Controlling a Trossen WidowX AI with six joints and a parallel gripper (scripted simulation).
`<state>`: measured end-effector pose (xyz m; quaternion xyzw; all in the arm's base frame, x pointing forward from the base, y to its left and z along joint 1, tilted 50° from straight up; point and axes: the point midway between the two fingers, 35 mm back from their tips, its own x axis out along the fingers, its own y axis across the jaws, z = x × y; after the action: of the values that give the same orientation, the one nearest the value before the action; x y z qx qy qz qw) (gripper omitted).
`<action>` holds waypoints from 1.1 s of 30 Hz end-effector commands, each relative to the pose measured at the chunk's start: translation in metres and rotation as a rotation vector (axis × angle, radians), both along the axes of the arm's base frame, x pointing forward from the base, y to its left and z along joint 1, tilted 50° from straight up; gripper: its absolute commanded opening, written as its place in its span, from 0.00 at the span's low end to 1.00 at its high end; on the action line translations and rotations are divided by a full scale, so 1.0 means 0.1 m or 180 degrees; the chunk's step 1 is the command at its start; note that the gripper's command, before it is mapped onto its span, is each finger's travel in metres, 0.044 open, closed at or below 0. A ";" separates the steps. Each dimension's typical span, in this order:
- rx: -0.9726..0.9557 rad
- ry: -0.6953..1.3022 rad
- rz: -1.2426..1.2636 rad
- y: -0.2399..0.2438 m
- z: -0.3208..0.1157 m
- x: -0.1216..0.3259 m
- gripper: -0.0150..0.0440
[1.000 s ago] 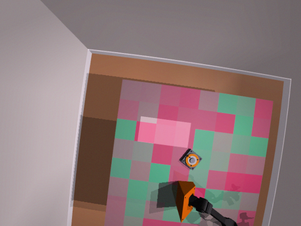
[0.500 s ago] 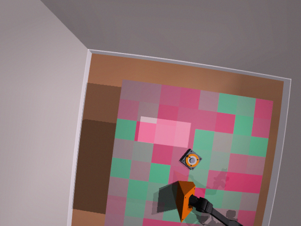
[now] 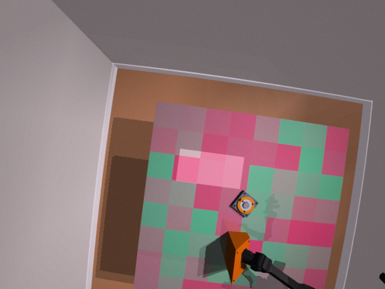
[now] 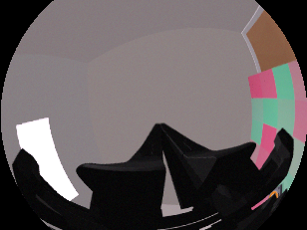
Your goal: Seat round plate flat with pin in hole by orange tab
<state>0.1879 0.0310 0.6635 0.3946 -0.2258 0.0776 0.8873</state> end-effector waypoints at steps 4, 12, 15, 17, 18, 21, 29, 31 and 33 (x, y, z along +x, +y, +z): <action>-0.0377 0.0807 -0.0225 0.35 -0.69 0.89 0.25; -0.0872 0.1727 -0.0360 0.67 -1.66 1.63 0.25; -0.1056 0.2084 -0.0416 0.75 -2.07 1.85 0.25; -0.1181 0.2325 -0.0454 0.79 -2.36 1.98 0.25; -0.1245 0.2448 -0.0474 0.81 -2.50 2.04 0.25; -0.1402 0.2745 -0.0524 0.84 -2.86 2.16 0.25; -0.1952 0.3770 -0.0703 0.80 -4.11 2.34 0.25; -0.2101 0.4122 -0.0758 0.74 -4.52 2.32 0.25; -0.2219 0.4395 -0.0802 0.68 -4.83 2.28 0.25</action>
<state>0.4217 0.1120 0.2378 0.0659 0.3092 -0.1853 0.9305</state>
